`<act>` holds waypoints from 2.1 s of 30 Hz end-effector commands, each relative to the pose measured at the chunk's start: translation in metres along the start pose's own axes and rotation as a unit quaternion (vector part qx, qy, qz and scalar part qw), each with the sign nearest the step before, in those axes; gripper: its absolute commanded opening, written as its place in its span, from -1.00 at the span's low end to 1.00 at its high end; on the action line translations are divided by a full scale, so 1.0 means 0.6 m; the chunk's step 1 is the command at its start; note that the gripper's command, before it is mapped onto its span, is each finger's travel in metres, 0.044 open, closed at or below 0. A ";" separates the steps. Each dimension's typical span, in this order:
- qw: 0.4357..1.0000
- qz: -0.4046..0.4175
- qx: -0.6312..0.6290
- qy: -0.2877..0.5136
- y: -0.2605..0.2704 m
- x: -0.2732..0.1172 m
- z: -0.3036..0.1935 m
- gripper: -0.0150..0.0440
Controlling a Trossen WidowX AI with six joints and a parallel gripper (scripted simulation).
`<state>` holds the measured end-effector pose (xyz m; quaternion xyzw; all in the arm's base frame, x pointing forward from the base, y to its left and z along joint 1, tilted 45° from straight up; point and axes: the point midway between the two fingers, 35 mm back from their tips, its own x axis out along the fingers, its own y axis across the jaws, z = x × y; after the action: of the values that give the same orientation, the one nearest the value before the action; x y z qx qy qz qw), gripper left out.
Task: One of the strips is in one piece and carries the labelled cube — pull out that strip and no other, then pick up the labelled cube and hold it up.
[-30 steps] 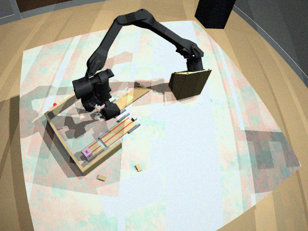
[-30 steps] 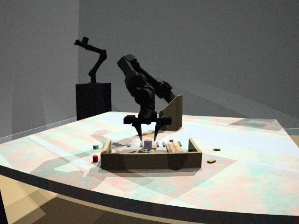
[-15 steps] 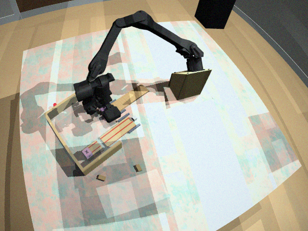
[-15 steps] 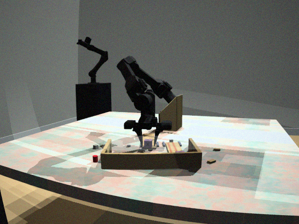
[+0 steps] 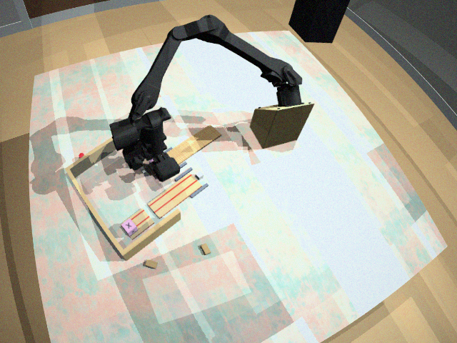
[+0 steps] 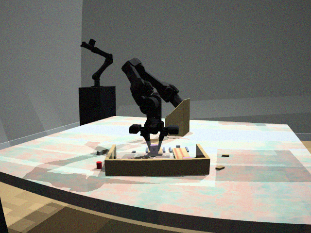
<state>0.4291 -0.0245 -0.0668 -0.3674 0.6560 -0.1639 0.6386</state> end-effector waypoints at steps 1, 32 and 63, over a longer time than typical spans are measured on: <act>1.000 0.003 0.001 -0.001 0.005 -0.008 -0.009 -0.49; 1.000 -0.001 -0.004 0.003 0.040 -0.069 -0.174 -0.49; 1.000 0.000 -0.004 0.003 0.045 -0.129 -0.195 -0.49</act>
<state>0.3033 0.0170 -0.0144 -0.3721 0.6578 -0.1623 0.6344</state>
